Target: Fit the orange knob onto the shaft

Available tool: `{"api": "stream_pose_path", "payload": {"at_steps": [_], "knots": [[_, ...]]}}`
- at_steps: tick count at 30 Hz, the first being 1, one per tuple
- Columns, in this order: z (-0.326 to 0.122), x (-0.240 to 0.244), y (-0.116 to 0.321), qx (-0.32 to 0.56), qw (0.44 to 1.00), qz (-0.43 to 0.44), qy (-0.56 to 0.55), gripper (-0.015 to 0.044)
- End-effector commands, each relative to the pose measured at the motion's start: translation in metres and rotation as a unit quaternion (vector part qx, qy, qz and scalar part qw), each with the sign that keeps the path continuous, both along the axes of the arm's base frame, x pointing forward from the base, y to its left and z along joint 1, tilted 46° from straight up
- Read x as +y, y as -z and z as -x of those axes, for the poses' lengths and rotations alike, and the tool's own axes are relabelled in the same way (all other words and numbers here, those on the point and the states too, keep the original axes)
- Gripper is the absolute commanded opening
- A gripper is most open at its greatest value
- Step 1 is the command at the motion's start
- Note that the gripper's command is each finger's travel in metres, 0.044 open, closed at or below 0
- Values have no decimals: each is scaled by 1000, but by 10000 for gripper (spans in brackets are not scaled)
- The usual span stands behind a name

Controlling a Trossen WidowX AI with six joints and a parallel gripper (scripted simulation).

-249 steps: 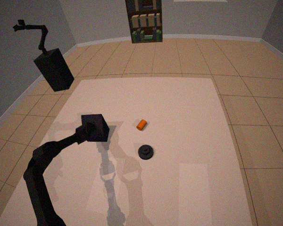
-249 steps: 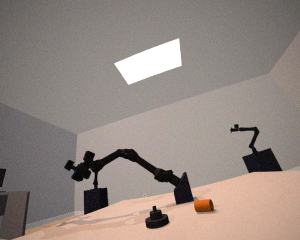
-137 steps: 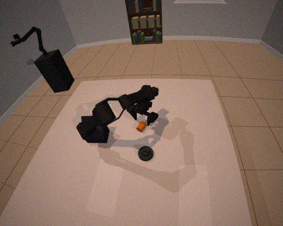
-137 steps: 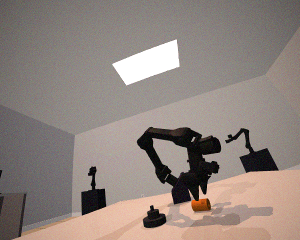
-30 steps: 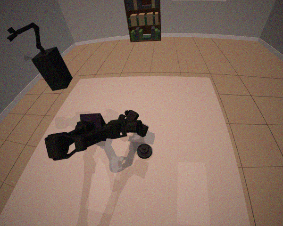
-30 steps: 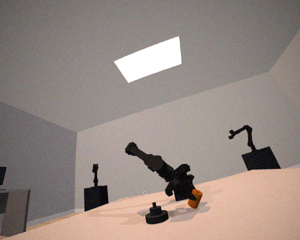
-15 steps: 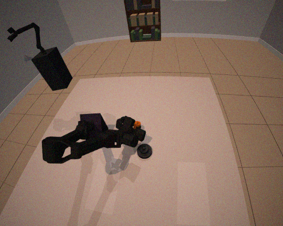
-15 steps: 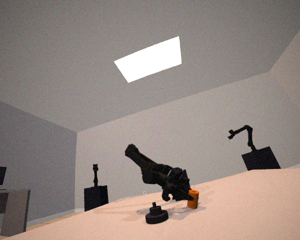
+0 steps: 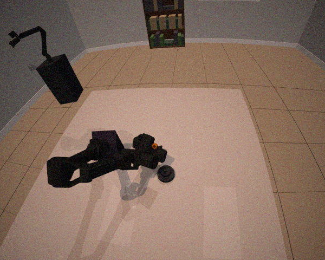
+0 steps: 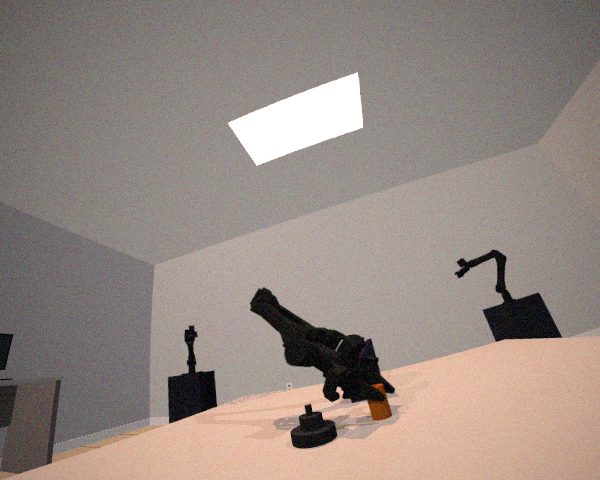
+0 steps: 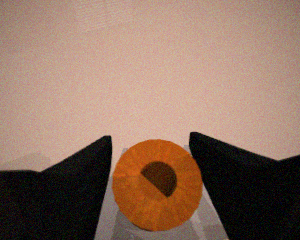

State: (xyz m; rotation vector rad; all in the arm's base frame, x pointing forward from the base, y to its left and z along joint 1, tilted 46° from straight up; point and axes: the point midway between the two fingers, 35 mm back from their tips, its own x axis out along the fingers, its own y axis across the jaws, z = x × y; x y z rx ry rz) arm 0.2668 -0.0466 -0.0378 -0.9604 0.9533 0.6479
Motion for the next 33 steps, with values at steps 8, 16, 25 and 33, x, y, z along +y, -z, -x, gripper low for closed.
{"api": "stream_pose_path", "payload": {"at_steps": [8, 16, 25, 33], "knots": [[0, 0, 0, -1, 1000, -1, 0, 260], [0, 0, 0, -1, 1000, -1, 0, 260], [0, 0, 0, -1, 1000, -1, 0, 391], [0, 0, 0, -1, 1000, -1, 0, 440]]}}
